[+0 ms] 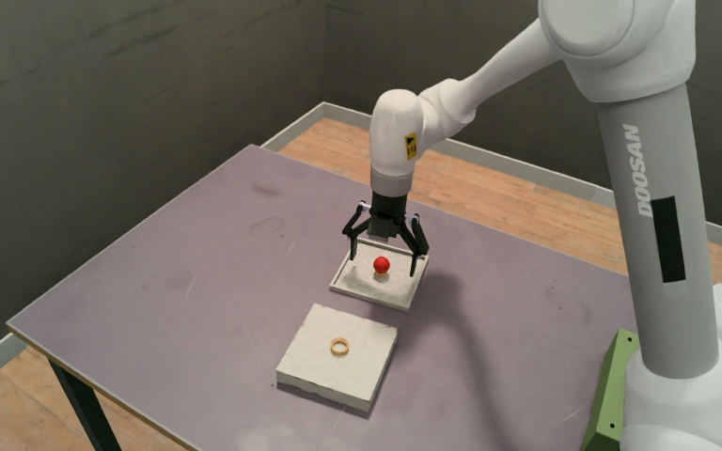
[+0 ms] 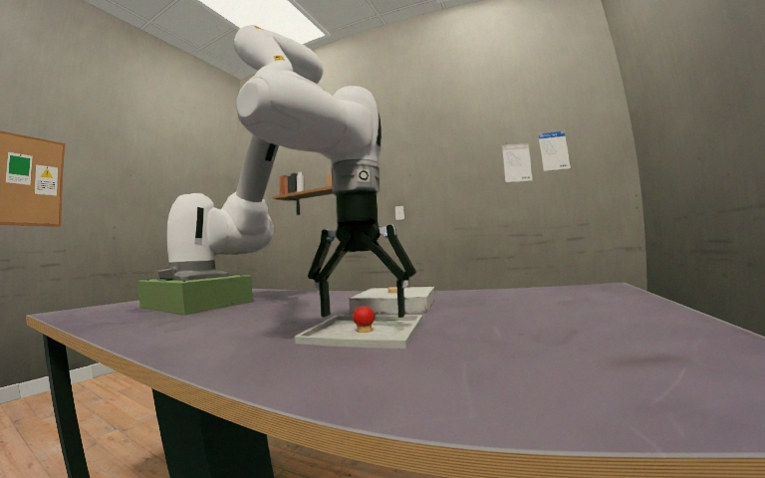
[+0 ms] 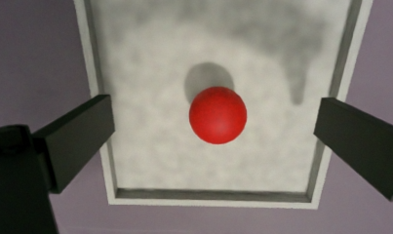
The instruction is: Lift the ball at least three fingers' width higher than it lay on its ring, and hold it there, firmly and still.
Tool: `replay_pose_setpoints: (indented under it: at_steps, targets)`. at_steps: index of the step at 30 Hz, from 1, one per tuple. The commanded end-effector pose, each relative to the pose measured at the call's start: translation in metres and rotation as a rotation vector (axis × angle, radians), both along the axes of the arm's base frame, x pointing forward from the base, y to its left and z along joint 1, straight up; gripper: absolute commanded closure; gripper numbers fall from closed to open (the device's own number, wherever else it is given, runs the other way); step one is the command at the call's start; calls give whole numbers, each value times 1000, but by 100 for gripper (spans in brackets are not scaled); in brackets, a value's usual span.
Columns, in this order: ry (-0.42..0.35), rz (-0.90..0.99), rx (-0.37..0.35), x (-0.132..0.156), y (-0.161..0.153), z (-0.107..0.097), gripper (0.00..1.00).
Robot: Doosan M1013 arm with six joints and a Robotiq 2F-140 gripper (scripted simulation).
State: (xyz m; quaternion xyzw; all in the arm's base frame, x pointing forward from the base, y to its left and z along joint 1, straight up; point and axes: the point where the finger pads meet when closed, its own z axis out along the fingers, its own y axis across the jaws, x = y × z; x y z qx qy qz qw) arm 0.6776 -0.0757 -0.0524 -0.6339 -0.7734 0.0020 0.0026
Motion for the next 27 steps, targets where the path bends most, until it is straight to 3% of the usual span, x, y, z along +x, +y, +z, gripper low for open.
replay_pose_setpoints:
  at_steps: [1,8,9,27]
  targets:
    - [-2,0,-1,1,0,-1,0]
    - [-2,0,-1,1,0,-1,0]
    - [-2,0,-1,1,0,-1,90]
    - [-2,0,-1,1,0,-1,90]
